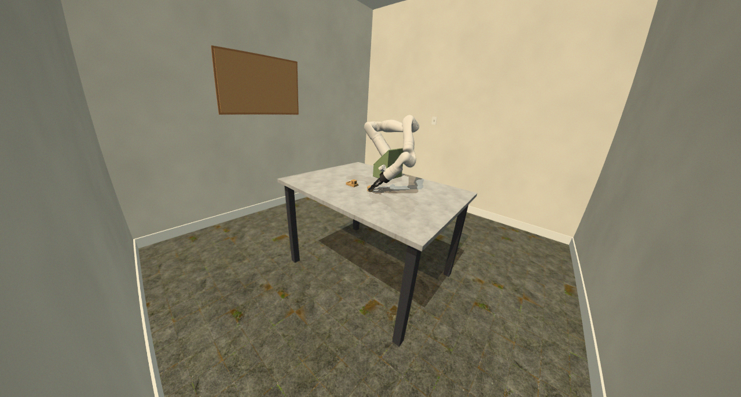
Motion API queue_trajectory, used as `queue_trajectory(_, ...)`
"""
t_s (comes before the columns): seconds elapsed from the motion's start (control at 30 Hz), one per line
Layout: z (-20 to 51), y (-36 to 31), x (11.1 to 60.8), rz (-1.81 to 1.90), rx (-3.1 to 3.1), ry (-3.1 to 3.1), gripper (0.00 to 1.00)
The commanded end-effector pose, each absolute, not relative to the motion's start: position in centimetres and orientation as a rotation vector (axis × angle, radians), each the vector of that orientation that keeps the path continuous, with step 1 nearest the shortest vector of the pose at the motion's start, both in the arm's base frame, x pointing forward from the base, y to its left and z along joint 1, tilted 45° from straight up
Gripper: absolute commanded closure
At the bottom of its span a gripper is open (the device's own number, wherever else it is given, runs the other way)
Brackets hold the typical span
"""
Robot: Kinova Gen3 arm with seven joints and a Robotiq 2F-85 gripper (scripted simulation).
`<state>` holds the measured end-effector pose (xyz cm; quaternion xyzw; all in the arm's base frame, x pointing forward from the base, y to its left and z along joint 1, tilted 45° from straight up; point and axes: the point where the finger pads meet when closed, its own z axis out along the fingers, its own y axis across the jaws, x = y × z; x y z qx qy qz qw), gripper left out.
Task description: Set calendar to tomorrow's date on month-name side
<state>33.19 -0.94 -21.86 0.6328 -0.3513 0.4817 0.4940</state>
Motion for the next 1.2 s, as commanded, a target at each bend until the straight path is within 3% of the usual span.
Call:
queue_trajectory(0.0,-21.83,-0.83,33.23,1.169,1.536,-0.853,0.52)
queue_trajectory(0.57,-21.83,-0.83,33.23,1.169,1.536,-0.853,0.52)
queue_trajectory(0.6,-21.83,-0.83,33.23,1.169,1.536,-0.853,0.72)
queue_trajectory(1.17,-21.83,-0.83,33.23,1.169,1.536,-0.853,0.72)
